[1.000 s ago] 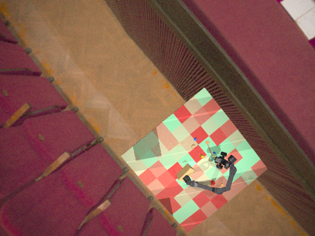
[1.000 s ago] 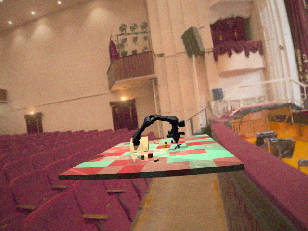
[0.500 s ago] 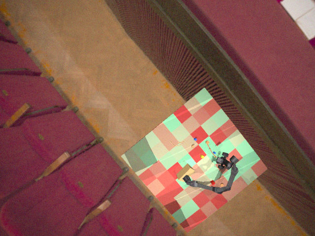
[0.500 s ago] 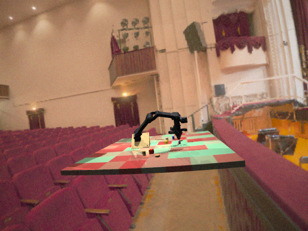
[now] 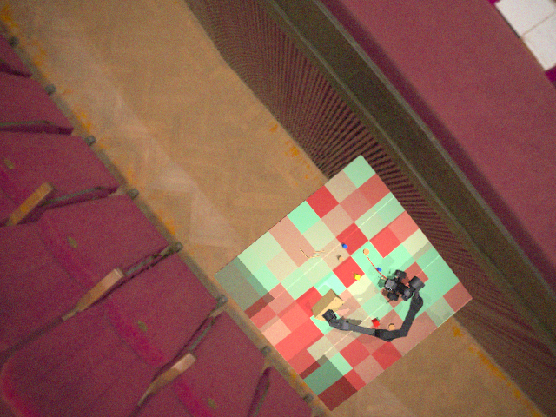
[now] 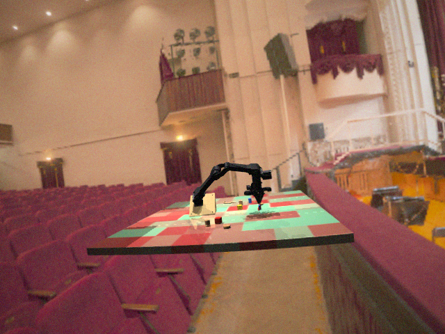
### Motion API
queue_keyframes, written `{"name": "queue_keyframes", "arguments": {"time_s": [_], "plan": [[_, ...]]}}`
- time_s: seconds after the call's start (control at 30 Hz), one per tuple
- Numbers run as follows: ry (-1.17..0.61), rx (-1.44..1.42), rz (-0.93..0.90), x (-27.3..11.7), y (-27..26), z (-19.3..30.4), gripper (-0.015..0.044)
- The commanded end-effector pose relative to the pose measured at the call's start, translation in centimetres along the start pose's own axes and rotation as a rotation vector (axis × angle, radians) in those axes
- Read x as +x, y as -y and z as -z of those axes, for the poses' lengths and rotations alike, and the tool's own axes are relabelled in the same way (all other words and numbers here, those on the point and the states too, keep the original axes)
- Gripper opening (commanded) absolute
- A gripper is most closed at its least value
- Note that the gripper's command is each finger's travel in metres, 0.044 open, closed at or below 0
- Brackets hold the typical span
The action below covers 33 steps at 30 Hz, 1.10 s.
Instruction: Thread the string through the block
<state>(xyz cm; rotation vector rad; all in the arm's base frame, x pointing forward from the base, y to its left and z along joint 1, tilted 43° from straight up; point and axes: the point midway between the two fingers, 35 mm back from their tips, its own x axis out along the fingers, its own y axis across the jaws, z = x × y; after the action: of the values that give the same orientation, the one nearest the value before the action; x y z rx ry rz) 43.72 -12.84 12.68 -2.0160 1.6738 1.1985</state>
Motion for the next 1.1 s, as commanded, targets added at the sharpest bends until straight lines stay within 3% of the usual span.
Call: {"name": "queue_keyframes", "arguments": {"time_s": [0.0,1.07], "plan": [[-0.007,-0.004,0.000,-0.1,0.0,0.5,0.0000],[-0.006,-0.005,0.000,2.2,-2.2,-0.6,0.0000]]}}
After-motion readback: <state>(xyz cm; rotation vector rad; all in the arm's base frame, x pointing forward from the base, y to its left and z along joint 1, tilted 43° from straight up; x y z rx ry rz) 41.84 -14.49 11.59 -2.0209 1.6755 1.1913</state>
